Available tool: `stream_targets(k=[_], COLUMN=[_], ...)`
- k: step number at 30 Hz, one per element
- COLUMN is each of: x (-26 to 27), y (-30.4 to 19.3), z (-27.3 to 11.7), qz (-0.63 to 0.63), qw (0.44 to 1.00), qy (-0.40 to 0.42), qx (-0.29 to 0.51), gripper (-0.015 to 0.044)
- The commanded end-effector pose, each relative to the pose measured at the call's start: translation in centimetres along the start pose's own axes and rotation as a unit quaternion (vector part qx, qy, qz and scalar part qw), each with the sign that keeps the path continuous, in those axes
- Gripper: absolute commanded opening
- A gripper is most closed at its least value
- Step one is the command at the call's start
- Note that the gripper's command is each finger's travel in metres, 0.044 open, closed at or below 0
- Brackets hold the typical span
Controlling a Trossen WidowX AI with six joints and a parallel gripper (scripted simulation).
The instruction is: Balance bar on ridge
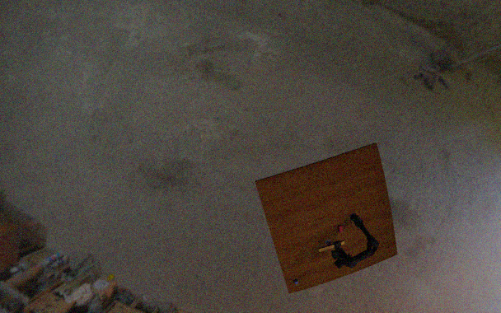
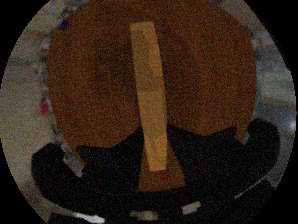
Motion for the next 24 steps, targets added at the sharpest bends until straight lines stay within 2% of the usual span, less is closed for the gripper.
stream_targets(k=[1,24], x=[0.02,0.02], y=[-0.03,-0.02], z=[-0.06,0.13], qz=[0.003,0.003], qw=[1.000,1.000], qy=[0.003,0.003], qx=[-0.001,-0.001], gripper=[0.0000,0.0000])
Point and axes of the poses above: the point midway between the two fingers, 35 mm back from their tips, its own z axis out along the fingers, its own x axis across the jaws, y = z × x, the point moved 9 cm from there along -z, back along the fingers, and after that the axes turned 6 degrees about z, right-handed, at the moved point
